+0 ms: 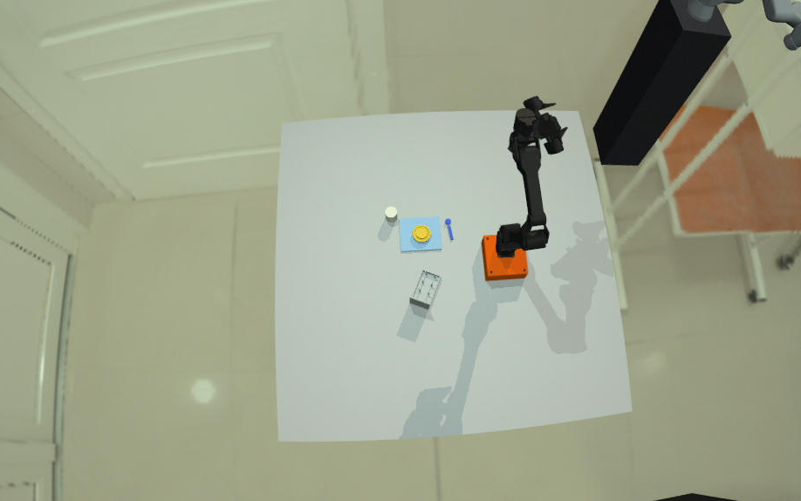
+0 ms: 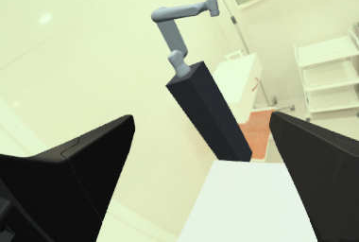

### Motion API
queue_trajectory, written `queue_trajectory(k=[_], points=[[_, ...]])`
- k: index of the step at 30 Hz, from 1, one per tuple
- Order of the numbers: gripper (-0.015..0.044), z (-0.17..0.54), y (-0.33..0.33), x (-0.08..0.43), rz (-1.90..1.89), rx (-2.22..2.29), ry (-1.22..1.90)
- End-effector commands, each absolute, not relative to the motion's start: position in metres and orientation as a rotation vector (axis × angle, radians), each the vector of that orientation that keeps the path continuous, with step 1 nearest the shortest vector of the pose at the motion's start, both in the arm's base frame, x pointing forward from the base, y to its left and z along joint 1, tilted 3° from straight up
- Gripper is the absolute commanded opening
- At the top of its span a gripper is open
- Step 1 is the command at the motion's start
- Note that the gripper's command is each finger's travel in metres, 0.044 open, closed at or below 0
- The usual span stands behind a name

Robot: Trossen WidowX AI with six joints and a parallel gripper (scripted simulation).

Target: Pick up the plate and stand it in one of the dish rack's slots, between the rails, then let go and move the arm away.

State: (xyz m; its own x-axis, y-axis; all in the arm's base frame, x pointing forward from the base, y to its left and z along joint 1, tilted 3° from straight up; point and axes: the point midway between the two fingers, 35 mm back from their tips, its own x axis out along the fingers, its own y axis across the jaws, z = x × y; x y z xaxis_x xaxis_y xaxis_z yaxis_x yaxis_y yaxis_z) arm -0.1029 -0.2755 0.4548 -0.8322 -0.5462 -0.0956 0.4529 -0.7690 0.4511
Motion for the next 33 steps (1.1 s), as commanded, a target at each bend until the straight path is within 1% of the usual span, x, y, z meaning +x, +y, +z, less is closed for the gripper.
queue_trajectory(k=[1, 18, 33], points=[[0.0400, 0.436, -0.296, -0.084, -2.459, 0.331, -0.419], [0.0400, 0.364, -0.350, 0.013, -2.107, 0.395, 0.105], [0.0400, 0.293, -0.358, 0.107, -1.742, 0.364, 0.533]])
